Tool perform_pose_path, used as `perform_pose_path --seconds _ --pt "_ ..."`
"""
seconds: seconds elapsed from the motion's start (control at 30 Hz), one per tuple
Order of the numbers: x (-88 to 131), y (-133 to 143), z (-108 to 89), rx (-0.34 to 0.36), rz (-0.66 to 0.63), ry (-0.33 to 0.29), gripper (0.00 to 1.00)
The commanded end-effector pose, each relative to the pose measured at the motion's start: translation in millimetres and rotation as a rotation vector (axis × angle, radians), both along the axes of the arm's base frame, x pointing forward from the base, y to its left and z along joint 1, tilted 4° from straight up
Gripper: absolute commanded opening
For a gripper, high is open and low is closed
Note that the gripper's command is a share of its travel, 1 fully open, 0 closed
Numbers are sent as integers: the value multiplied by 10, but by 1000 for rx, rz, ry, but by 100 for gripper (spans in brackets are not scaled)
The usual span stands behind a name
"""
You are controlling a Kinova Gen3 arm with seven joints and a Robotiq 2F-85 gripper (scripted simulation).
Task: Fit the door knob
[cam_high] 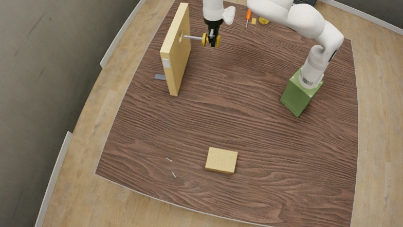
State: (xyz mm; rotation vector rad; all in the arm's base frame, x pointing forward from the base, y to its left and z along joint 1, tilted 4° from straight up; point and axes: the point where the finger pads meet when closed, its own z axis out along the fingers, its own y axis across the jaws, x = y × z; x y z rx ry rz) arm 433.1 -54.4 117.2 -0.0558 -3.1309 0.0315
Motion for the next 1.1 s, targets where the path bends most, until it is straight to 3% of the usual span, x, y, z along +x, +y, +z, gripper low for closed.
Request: perform_pose_path --seconds 0.0,1.07 --pt "4 -1 6 0 0 -2 63" --pt "43 -2 9 0 0 -2 63"
